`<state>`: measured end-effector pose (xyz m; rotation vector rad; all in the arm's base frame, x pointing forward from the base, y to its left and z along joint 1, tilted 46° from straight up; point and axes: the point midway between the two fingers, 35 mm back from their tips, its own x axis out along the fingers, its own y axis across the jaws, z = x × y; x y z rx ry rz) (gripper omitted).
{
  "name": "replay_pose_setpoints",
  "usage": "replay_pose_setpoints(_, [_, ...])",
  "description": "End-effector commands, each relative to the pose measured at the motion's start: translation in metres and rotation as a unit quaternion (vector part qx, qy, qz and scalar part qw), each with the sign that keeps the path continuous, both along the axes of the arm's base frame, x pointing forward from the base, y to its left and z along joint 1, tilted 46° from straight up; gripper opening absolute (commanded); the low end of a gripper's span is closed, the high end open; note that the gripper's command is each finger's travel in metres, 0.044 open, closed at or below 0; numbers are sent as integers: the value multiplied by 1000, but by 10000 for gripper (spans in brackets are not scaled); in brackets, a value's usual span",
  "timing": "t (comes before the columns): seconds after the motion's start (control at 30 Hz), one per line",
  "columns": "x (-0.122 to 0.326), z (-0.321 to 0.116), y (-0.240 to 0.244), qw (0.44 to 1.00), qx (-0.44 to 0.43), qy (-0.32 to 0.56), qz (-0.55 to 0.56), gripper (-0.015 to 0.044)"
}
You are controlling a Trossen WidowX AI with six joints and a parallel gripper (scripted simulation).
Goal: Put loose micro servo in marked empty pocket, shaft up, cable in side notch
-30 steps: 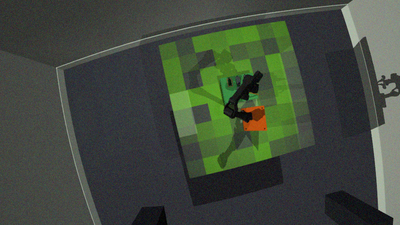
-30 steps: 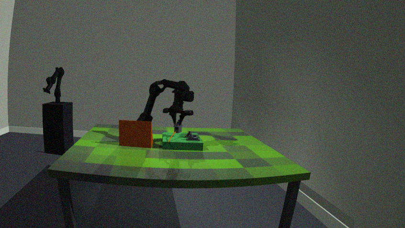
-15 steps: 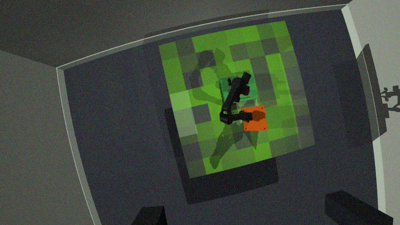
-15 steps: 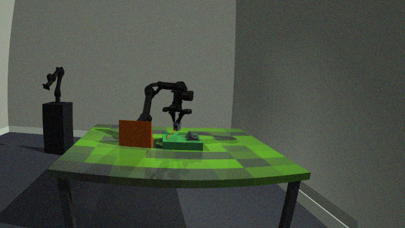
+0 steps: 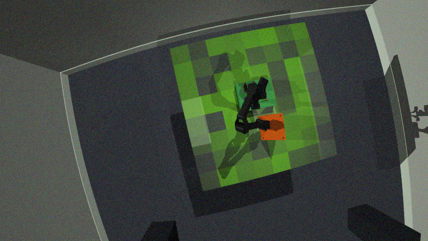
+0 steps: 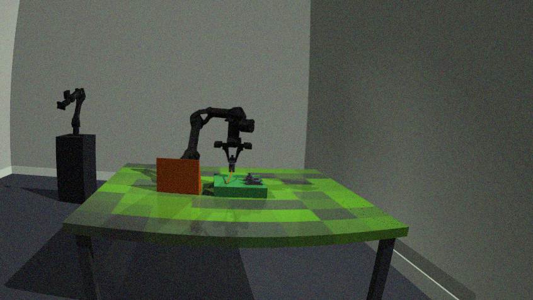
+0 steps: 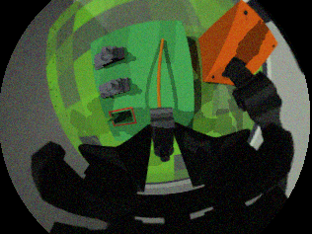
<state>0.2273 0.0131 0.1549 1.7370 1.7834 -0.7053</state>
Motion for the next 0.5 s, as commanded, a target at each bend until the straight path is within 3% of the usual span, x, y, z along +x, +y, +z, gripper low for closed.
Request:
replay_pose_setpoints(0.0, [1, 2, 0, 997, 2, -57, 52, 0])
replay_pose_setpoints(0.47, [1, 2, 0, 949, 5, -227, 219, 0])
